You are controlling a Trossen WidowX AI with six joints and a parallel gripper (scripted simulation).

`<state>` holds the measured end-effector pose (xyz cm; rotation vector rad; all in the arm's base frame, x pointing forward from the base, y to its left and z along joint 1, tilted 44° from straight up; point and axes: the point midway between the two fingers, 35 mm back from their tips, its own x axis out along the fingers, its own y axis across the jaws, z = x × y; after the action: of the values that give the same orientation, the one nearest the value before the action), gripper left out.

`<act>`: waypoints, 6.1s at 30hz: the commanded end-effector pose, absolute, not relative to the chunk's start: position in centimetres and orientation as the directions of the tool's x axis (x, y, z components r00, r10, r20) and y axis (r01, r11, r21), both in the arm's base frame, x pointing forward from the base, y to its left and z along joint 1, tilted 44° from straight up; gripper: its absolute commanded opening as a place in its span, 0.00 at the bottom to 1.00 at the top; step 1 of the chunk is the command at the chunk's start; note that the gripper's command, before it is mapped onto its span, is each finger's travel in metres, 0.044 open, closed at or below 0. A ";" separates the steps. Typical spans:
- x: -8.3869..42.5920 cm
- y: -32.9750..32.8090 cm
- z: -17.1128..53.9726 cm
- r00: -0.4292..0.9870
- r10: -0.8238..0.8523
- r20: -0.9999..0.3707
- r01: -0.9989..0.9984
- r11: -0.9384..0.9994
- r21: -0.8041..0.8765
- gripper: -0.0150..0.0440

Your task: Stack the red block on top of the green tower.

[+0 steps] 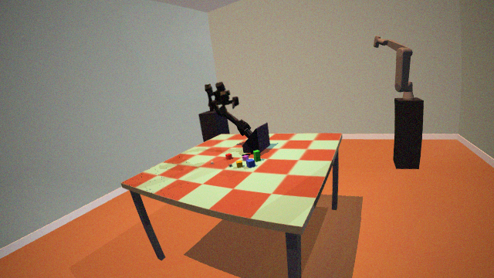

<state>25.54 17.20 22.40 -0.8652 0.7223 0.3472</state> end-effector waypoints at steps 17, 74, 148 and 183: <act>25.0 -0.5 10.2 0.149 -0.633 -0.760 0.299 0.761 -0.575 1.00; 23.3 -10.2 2.0 -0.014 -0.694 -0.719 0.461 0.634 -0.621 1.00; 25.2 1.5 8.1 -0.010 -0.680 -0.733 0.458 0.649 -0.608 0.25; 25.0 15.0 -5.2 -0.012 -0.681 -0.732 0.462 0.645 -0.608 0.25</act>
<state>25.41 13.89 -4.15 -0.2183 1.2998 -0.9154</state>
